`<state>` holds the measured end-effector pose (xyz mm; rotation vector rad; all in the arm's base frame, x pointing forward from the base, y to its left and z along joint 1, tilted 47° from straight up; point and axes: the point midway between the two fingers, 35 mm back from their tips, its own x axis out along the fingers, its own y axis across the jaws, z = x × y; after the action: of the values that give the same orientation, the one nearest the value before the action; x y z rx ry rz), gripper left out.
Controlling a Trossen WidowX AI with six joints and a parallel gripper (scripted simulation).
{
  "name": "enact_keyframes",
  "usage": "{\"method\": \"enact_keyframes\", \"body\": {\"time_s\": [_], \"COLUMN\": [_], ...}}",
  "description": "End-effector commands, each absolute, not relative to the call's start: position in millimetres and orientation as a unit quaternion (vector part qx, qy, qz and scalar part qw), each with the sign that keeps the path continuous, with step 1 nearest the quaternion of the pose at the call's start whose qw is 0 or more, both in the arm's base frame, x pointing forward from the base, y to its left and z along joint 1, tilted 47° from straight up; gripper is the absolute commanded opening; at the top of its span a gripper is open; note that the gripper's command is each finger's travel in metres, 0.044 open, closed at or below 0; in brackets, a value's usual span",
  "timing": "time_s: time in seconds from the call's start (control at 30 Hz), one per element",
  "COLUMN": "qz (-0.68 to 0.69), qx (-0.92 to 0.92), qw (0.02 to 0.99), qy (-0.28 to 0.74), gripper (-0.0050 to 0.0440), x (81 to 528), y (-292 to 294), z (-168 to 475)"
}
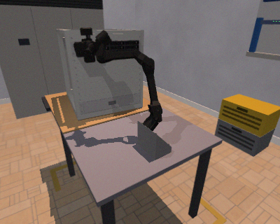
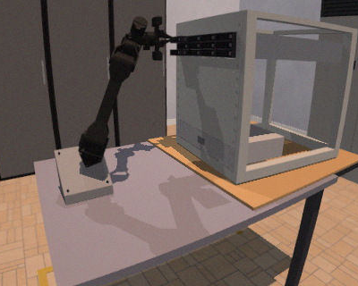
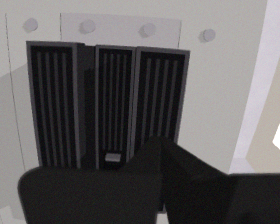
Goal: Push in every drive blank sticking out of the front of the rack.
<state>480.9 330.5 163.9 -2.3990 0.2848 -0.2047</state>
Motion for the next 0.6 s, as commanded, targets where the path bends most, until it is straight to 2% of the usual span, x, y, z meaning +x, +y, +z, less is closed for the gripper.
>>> {"method": "enact_keyframes", "body": {"time_s": [0.0, 0.57], "qz": [-0.085, -0.085], "qx": [-0.923, -0.923], "qw": [0.36, 0.36], "qy": [0.107, 0.107], "gripper": [-0.005, -0.005], "x": [483.7, 493.2], "y": [332.0, 328.7], "z": [172.0, 172.4]}}
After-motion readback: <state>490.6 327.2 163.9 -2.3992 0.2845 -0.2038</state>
